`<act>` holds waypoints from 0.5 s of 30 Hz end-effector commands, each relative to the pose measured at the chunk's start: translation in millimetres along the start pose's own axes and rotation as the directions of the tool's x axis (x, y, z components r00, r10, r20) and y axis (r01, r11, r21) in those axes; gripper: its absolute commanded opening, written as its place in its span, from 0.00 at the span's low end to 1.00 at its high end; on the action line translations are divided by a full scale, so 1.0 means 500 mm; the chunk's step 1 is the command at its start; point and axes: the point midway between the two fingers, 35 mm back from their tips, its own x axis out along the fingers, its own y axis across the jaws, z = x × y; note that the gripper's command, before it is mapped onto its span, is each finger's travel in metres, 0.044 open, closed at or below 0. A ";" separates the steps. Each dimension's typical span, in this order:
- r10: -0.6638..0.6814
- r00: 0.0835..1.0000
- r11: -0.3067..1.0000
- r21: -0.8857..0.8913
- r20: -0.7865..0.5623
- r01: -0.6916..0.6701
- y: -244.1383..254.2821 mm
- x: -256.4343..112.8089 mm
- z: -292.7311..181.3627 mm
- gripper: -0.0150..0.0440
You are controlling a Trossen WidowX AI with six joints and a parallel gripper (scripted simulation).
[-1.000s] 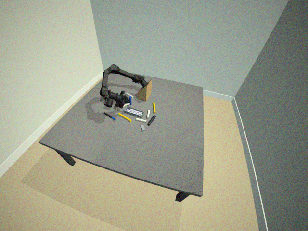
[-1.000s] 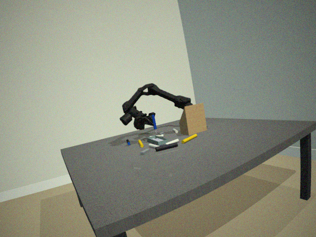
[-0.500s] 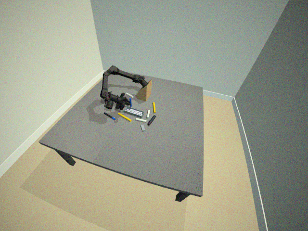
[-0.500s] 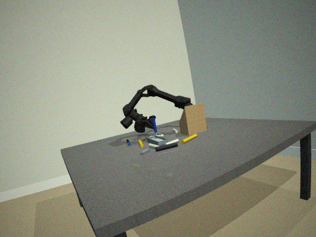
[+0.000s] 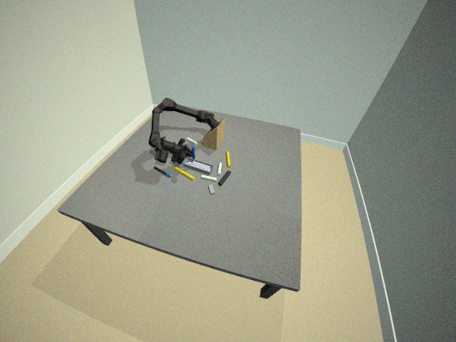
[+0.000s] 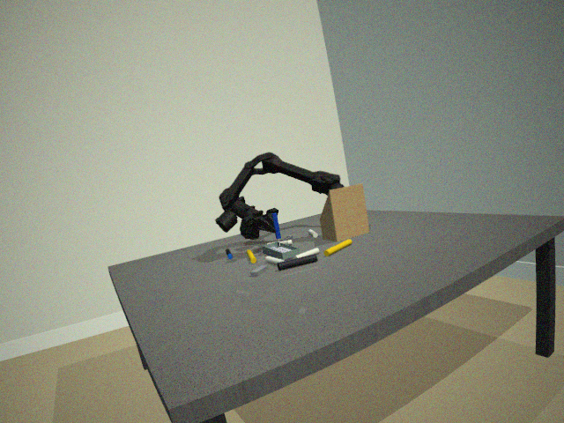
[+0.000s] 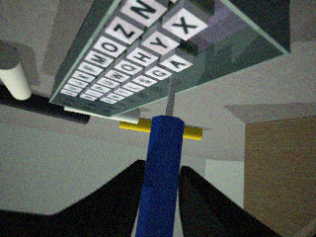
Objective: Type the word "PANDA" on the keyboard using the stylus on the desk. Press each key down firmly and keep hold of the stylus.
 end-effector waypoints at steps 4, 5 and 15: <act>0.001 1.000 1.000 -0.004 0.004 -0.001 0.001 0.002 0.006 0.39; 0.001 1.000 1.000 -0.004 0.004 -0.001 0.001 0.002 0.007 0.39; 0.000 1.000 1.000 -0.004 0.004 0.000 0.001 0.007 0.014 0.39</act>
